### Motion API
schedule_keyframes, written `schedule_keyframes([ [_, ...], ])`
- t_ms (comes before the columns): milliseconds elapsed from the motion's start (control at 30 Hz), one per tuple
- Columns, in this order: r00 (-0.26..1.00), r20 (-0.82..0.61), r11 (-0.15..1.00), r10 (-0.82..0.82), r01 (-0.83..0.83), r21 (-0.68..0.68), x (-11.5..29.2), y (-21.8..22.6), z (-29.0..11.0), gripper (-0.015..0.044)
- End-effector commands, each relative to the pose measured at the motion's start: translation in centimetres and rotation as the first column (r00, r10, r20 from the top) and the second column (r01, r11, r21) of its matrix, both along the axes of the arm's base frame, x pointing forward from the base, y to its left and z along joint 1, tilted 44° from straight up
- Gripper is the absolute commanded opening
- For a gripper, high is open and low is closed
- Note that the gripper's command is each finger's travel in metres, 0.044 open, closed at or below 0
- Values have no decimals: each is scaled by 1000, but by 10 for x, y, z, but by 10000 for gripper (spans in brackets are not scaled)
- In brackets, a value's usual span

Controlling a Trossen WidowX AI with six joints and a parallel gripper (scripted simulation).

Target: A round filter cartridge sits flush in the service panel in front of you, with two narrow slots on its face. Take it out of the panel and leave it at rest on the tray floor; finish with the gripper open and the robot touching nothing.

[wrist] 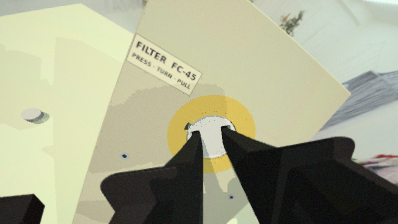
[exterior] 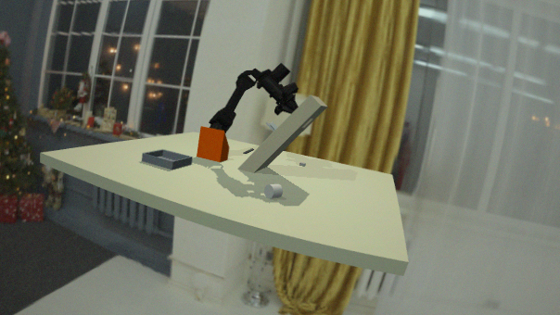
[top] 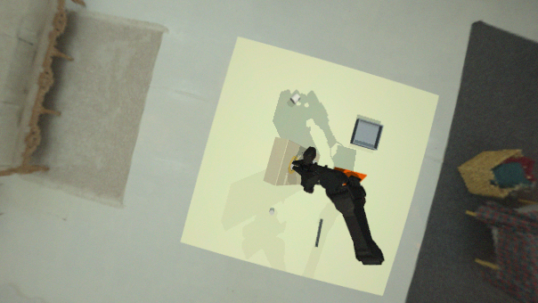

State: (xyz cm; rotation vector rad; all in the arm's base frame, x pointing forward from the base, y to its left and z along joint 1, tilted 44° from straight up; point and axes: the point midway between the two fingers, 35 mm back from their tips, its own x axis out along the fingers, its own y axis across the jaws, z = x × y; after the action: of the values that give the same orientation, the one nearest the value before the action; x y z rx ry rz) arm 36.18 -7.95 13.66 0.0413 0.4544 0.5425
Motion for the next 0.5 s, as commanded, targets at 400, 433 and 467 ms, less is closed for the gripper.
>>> schedule_keyframes([
  [400, 935, -317, 892, -157, 272, 361, 4, 3, -2, 0],
  [433, 927, -338, 878, -162, 291, 379, 4, 3, -2, 0],
  [467, 919, -359, 864, -166, 311, 397, 4, 3, -2, 0],
])
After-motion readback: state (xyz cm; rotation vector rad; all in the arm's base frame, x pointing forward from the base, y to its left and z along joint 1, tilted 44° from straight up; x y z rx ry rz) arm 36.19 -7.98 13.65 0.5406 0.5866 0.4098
